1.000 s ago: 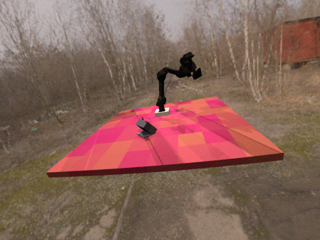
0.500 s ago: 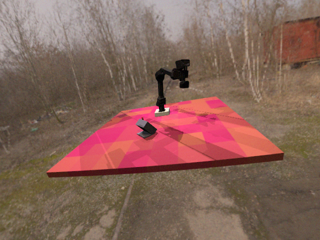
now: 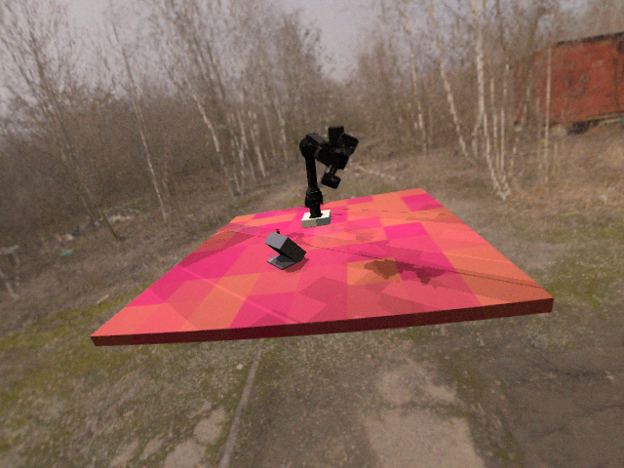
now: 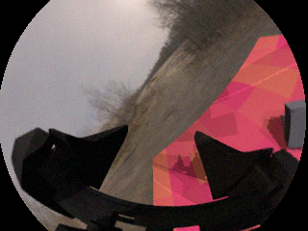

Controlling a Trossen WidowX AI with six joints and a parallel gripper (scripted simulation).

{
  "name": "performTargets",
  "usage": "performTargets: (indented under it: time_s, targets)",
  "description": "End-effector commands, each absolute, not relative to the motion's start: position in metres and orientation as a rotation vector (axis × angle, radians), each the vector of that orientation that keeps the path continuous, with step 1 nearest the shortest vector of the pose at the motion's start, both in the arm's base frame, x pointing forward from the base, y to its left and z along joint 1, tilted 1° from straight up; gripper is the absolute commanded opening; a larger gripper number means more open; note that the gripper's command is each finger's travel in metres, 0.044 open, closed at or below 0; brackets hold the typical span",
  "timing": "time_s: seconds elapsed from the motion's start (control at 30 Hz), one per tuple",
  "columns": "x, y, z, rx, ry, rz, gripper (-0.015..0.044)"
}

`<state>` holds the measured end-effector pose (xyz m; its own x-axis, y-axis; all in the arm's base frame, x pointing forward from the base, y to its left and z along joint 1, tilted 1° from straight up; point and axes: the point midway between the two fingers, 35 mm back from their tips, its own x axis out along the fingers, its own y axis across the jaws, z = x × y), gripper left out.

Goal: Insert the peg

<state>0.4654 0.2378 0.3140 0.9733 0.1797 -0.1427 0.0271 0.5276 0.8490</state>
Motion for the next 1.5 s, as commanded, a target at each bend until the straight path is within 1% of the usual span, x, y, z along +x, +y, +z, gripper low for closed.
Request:
performTargets:
  time_s: [0.0,0.37,0.7,1.0,1.47]
  targets:
    - [0.471,0.217,0.298,0.916,0.264,0.047,0.0440]
    - [0.480,0.152,0.256,0.654,0.392,-0.079,0.0440]
    - [0.475,0.093,0.219,0.439,0.543,-0.164,0.0440]
    - [0.459,0.043,0.187,0.271,0.706,-0.211,0.0440]
    - [0.419,-0.026,0.146,0.075,0.983,-0.222,0.0440]
